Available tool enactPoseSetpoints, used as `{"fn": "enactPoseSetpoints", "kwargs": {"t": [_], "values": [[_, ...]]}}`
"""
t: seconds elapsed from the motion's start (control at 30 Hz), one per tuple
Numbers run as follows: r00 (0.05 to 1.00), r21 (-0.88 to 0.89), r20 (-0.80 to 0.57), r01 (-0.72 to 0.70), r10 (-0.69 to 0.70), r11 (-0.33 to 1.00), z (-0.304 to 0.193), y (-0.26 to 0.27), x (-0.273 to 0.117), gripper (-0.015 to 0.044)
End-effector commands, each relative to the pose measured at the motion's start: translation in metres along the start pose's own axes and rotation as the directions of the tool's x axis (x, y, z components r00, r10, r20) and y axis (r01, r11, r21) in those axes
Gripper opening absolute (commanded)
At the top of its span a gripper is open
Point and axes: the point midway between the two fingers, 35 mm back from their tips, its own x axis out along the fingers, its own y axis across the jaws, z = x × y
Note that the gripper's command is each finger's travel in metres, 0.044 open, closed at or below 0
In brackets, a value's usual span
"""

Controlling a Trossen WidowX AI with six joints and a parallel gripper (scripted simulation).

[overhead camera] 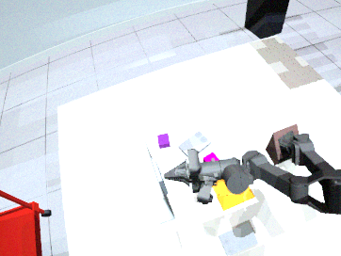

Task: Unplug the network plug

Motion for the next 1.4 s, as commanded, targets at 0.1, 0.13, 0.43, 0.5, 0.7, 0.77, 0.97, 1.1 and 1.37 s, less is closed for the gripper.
{"fn": "enactPoseSetpoints", "kwargs": {"t": [0.1, 0.13, 0.43, 0.5, 0.7, 0.77, 0.97, 1.1, 1.37], "values": [[1.0, 0.003, -0.003, 0.0, 0.0, 1.0, -0.001, 0.0, -0.003, 0.0], [1.0, 0.003, -0.003, 0.0, 0.001, 1.0, -0.001, 0.0, -0.004, 0.0], [1.0, 0.003, -0.003, -0.001, 0.001, 1.0, -0.003, 0.0, -0.009, 0.0], [1.0, 0.003, -0.003, -0.001, 0.001, 1.0, -0.003, 0.0, -0.01, 0.0], [1.0, 0.003, -0.003, -0.001, 0.001, 1.0, -0.004, 0.0, -0.013, 0.0], [1.0, 0.003, -0.003, -0.001, 0.001, 1.0, -0.004, 0.0, -0.014, 0.0], [1.0, 0.003, -0.003, -0.001, 0.001, 1.0, -0.005, 0.0, -0.018, 0.0], [1.0, 0.003, -0.003, -0.001, 0.001, 1.0, -0.006, 0.0, -0.02, 0.0], [1.0, 0.003, -0.004, -0.001, 0.001, 1.0, -0.007, 0.0, -0.024, 0.0]]}}
